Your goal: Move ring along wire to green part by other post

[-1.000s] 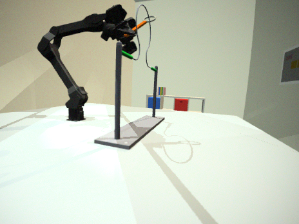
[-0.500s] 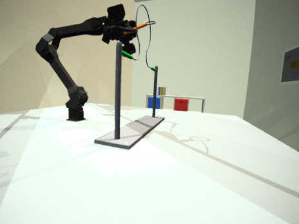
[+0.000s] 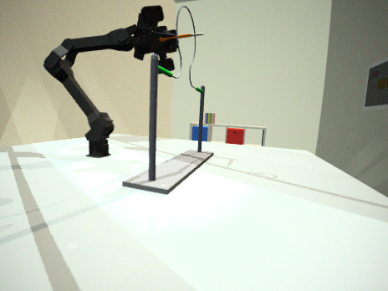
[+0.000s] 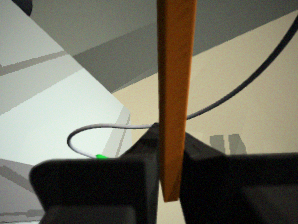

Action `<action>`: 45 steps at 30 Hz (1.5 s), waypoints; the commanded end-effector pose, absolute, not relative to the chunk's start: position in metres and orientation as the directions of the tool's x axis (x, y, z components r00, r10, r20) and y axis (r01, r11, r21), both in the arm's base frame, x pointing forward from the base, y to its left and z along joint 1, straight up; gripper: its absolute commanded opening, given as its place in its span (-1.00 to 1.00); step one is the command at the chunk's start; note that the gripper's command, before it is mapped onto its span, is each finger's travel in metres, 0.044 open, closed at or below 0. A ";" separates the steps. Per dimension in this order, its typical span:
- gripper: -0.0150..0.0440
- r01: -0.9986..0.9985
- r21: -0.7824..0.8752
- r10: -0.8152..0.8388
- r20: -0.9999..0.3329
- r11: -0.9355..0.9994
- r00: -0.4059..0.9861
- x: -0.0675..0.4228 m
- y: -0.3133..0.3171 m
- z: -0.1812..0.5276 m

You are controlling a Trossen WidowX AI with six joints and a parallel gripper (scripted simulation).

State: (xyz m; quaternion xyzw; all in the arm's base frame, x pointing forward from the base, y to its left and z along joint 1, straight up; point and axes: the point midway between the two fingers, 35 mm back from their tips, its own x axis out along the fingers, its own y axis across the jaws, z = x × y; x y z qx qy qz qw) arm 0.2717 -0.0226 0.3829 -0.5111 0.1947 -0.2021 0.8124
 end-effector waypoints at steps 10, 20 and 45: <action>-1.00 0.122 -0.959 -0.543 -0.038 0.256 0.839 0.271 -0.025 0.384; -1.00 0.121 -0.982 -0.544 0.022 0.147 0.839 0.271 -0.026 0.388; -1.00 0.119 -0.990 -0.528 0.142 -0.078 0.837 0.271 -0.027 0.396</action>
